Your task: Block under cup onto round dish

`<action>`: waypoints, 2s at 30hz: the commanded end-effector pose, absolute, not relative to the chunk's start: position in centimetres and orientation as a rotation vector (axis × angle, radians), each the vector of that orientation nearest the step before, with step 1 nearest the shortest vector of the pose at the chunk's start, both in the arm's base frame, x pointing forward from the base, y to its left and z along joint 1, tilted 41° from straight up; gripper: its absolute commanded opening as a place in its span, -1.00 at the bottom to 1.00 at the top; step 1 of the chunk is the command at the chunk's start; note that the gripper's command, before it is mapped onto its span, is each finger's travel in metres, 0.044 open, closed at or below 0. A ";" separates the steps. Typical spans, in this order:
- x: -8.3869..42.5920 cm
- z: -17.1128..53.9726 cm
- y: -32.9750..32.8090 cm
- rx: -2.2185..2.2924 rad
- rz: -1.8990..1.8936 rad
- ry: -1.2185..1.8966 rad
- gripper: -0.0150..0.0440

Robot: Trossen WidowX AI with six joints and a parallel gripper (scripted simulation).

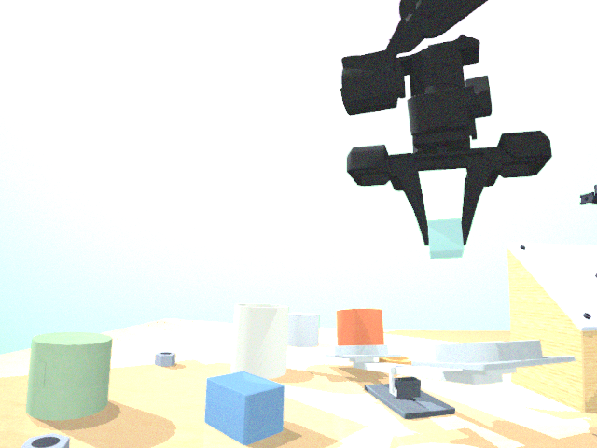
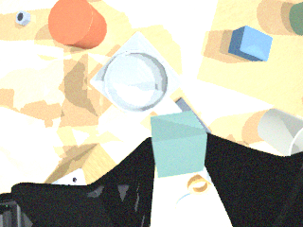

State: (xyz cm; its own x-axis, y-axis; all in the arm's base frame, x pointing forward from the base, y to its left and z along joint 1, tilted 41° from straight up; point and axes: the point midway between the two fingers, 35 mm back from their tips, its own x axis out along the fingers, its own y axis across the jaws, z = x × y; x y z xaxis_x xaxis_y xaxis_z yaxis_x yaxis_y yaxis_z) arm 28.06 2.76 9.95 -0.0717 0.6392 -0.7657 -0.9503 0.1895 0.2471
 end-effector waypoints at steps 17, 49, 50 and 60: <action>30.2 3.3 -3.5 -0.466 1.361 0.937 -0.49; 27.9 -9.0 -12.3 -0.482 1.377 0.931 -0.49; 27.8 -9.4 -12.6 -0.482 1.378 0.930 -0.49; 25.8 -13.4 -14.5 -0.481 1.389 0.919 -0.49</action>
